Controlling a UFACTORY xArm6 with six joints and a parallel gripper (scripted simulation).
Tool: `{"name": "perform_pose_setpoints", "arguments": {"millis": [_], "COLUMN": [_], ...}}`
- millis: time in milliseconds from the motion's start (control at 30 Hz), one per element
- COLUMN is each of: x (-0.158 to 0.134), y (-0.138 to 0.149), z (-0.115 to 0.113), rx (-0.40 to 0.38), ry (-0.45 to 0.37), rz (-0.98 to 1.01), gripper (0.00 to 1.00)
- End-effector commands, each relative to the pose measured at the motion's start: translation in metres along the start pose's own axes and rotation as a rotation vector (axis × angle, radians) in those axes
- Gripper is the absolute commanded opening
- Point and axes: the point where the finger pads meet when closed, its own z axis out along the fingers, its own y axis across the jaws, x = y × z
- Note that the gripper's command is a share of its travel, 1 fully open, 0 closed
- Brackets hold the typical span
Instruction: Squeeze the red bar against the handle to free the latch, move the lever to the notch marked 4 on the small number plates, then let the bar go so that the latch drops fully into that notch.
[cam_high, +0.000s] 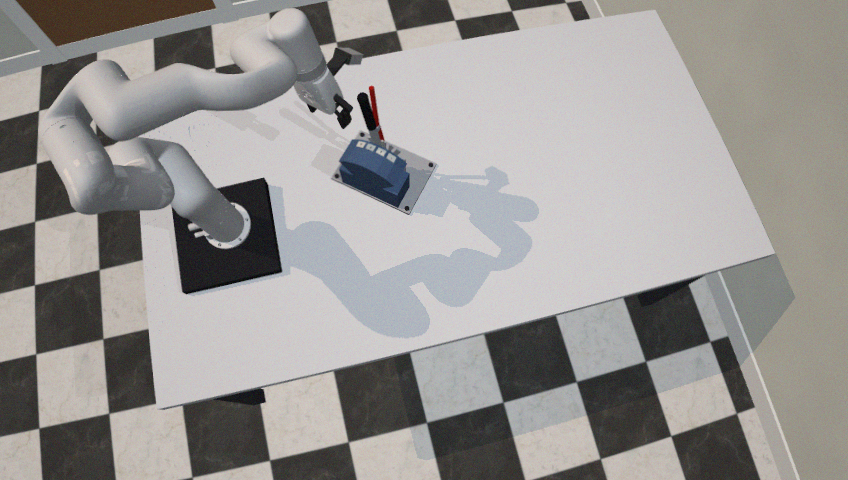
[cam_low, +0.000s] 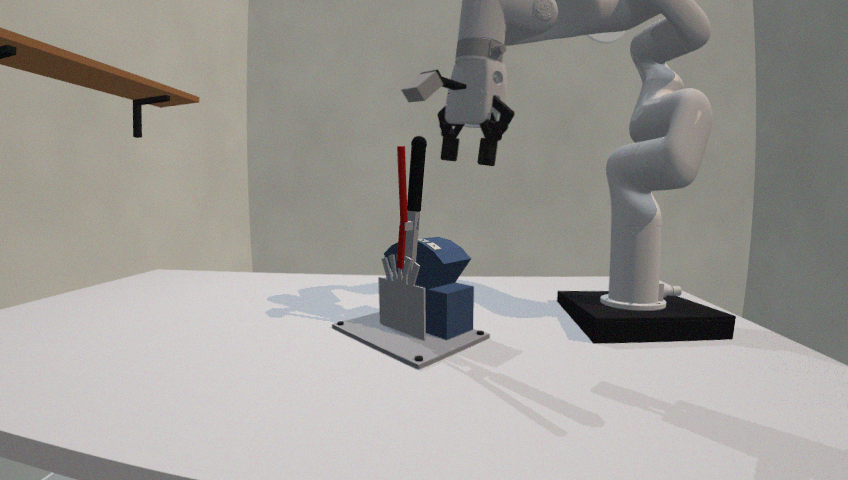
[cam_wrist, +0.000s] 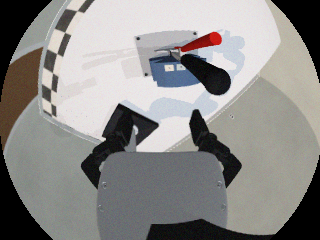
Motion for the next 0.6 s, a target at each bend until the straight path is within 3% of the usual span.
{"name": "perform_pose_setpoints", "arguments": {"millis": [0, 67, 267, 567], "x": [0.013, 0.013, 0.028, 0.041], "y": [0.011, 0.011, 0.023, 0.034], "z": [-0.016, -0.016, -0.034, -0.049], "rx": [0.015, 0.015, 0.04, 0.061], "ry": [-0.023, -0.023, -0.042, -0.064], "rz": [0.243, 0.243, 0.526, 0.781], "gripper": [1.0, 1.0, 1.0, 1.0]}}
